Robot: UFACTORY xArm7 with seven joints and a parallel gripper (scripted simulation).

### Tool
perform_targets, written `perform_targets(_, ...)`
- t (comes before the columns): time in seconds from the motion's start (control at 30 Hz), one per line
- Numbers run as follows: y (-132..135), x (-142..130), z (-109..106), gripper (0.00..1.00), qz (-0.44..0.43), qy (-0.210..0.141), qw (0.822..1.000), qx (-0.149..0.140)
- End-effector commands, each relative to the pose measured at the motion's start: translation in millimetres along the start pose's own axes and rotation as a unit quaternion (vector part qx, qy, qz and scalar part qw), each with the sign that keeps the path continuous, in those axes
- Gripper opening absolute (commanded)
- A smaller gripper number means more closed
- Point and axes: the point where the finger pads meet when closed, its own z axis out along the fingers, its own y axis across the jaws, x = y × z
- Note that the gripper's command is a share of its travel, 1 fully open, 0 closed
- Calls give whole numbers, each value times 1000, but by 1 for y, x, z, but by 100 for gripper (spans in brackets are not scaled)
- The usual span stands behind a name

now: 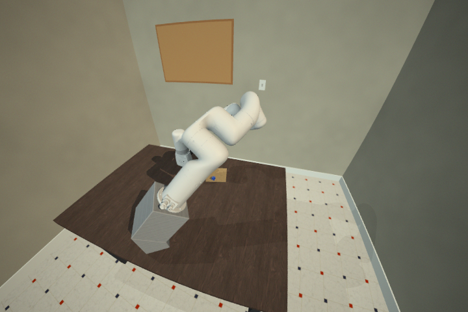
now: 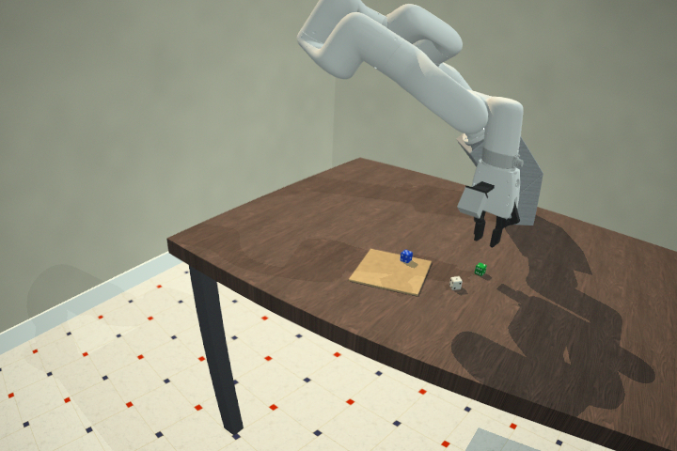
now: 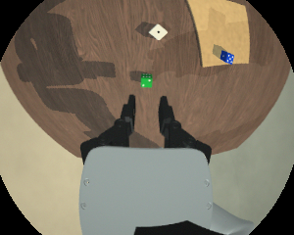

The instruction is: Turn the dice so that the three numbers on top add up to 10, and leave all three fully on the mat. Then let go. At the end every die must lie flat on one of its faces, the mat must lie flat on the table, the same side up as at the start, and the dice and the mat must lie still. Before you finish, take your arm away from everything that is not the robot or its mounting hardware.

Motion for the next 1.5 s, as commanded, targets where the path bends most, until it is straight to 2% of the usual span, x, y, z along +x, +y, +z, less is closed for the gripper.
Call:
perform_targets(0.0, -1, 0, 1, 36, 0, 1, 1000, 2)
perform_targets(1.13, -2, 2, 41, 36, 0, 1, 1000, 2)
perform_targets(1.47, -2, 2, 47, 36, 0, 1, 1000, 2)
